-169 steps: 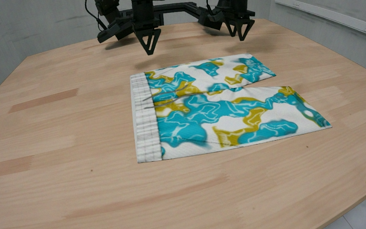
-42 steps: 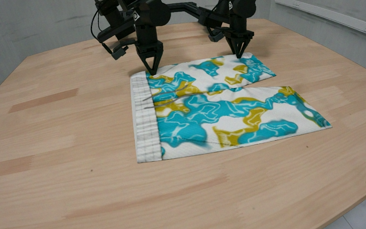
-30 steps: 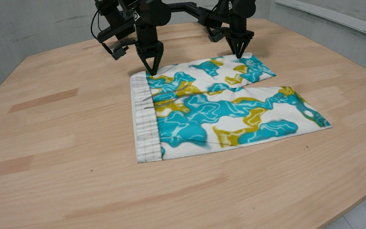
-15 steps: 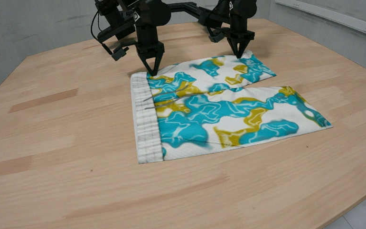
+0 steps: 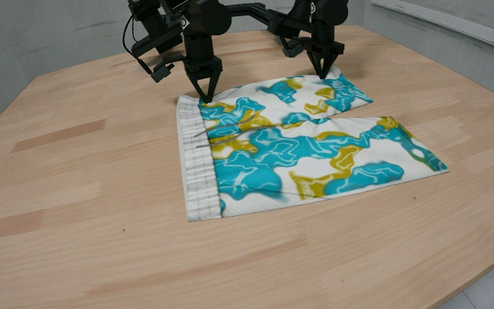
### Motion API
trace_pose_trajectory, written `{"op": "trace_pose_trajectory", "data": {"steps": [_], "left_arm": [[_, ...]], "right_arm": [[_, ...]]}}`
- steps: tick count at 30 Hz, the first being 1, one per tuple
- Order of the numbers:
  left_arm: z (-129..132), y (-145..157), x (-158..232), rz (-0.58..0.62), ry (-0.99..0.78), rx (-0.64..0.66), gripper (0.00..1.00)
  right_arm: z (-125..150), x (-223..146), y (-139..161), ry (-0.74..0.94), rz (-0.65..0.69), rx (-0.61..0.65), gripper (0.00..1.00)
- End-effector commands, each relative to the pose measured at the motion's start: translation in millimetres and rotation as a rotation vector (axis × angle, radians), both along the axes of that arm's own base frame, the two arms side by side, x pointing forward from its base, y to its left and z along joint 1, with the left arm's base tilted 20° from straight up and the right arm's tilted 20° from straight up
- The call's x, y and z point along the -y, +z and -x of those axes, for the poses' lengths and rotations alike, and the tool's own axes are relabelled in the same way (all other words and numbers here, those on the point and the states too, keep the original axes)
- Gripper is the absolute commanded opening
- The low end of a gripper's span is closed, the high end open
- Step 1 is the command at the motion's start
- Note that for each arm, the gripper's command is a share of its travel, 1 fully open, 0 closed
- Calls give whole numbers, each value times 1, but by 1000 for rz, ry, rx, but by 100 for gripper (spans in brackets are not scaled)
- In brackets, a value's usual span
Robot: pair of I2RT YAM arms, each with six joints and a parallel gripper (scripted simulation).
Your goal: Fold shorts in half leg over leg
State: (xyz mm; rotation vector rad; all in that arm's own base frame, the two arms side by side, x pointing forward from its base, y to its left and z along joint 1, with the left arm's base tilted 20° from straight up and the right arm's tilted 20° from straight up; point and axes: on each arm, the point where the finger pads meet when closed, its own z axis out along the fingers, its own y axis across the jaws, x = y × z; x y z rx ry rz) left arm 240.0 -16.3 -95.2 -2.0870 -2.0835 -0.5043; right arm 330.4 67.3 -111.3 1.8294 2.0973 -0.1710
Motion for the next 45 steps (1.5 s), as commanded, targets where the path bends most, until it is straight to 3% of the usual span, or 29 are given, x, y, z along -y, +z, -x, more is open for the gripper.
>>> {"op": "trace_pose_trajectory", "data": {"steps": [1, 14, 16, 23, 28, 45], "left_arm": [[-10, -12, -23, -55, 51, 47, 4], [-9, -13, -23, -56, 51, 43, 0], [-13, -3, -15, -42, 37, 20, 0], [-26, 12, -11, -43, 36, 32, 0], [-42, 29, -6, -33, 44, 75, 0], [-60, 52, 7, -30, 23, 99, 0]], "right_arm": [[8, 20, -22, -28, 28, -26, 4], [10, 20, -22, -28, 30, -31, 0], [-10, 13, -12, -29, 16, 3, 0], [-18, 8, 1, -45, 20, -9, 0], [-38, 0, 29, -45, 3, 42, 0], [-52, -15, 53, -24, 7, 45, 0]]}}
